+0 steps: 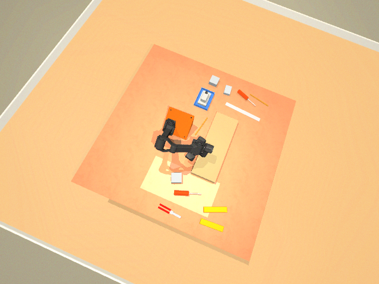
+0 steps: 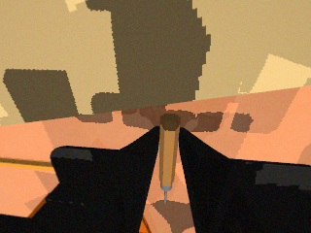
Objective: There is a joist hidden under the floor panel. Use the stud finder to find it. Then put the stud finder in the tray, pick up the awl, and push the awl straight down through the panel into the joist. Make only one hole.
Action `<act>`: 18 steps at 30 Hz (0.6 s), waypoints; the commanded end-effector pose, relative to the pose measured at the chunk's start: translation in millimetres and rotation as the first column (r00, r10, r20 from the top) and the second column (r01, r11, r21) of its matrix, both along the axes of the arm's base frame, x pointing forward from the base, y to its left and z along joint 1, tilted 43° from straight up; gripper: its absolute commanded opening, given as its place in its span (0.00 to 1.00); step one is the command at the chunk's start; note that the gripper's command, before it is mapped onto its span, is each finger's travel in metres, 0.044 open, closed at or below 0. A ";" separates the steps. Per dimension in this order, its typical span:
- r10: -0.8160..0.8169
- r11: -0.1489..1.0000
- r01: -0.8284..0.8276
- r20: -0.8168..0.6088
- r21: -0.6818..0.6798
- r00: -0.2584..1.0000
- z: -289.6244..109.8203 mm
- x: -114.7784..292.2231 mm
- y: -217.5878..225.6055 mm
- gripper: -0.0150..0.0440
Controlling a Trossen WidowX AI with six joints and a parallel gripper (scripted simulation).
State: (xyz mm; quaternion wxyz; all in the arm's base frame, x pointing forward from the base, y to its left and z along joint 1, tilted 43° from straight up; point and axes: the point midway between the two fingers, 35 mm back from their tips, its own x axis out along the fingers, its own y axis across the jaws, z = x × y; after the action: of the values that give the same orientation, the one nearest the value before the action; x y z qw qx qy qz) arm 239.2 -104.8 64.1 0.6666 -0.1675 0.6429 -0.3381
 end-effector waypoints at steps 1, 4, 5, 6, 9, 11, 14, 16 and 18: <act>0.002 1.000 -0.002 -0.003 -0.001 1.000 1.4 0.5 1.6 0.25; 0.003 1.000 -0.003 -0.002 0.003 1.000 8.5 2.8 9.4 0.25; 0.004 1.000 -0.004 -0.002 0.005 1.000 12.0 3.8 13.3 0.25; 0.004 1.000 -0.004 -0.001 0.007 1.000 15.9 4.7 17.5 0.25; 0.005 1.000 -0.005 -0.001 0.011 1.000 28.1 6.5 30.2 0.25; 0.005 1.000 -0.005 -0.002 0.013 1.000 36.5 7.0 38.6 0.25; 0.004 1.000 -0.004 -0.002 0.013 1.000 49.5 6.6 51.0 0.25; 0.004 1.000 -0.004 -0.003 0.013 1.000 58.5 5.6 59.1 0.25; 0.004 1.000 -0.004 -0.004 0.011 1.000 67.7 4.1 67.0 0.25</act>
State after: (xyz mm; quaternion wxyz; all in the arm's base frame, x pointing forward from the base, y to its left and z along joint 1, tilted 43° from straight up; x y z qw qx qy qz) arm 244.2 -50.0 118.0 0.6654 -0.1685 0.6465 -0.3329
